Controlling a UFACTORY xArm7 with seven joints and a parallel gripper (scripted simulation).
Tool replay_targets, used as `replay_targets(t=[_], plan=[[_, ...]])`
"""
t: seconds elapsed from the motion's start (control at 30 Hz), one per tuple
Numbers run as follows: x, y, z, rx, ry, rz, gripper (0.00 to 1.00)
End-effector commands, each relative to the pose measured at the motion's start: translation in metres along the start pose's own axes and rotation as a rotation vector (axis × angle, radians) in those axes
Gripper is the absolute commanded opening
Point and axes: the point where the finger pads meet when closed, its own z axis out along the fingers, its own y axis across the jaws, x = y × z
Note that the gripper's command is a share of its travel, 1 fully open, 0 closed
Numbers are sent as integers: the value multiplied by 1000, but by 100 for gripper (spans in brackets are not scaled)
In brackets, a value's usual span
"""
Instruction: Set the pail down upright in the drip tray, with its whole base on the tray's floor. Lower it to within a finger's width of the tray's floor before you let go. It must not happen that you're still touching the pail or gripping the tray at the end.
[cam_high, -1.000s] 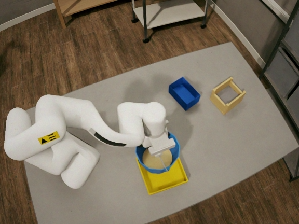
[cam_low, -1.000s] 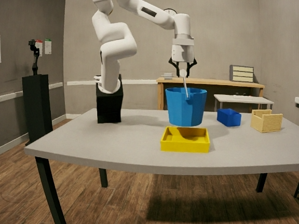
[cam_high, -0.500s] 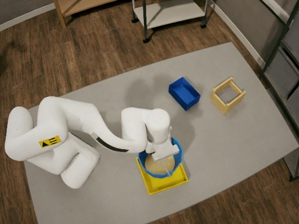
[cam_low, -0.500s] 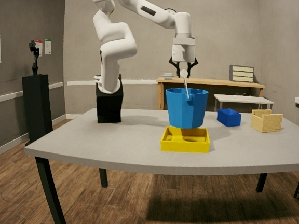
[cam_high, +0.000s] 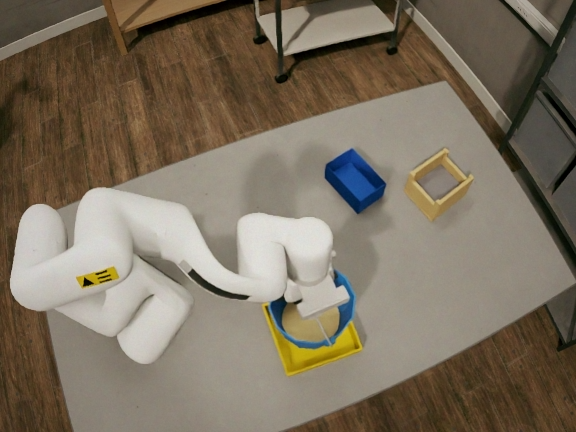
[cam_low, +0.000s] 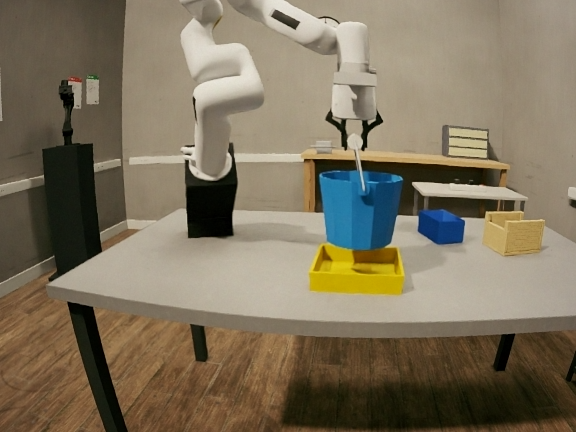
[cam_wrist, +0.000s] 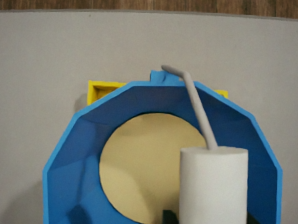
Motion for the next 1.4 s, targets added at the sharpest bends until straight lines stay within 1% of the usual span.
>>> replay_targets(t=[0.0,0.43,1.37], plan=[[2,-2,-2,5,0,-1,0],[7,-2,-2,5,0,-1,0],[7,-2,-2,5,0,-1,0]])
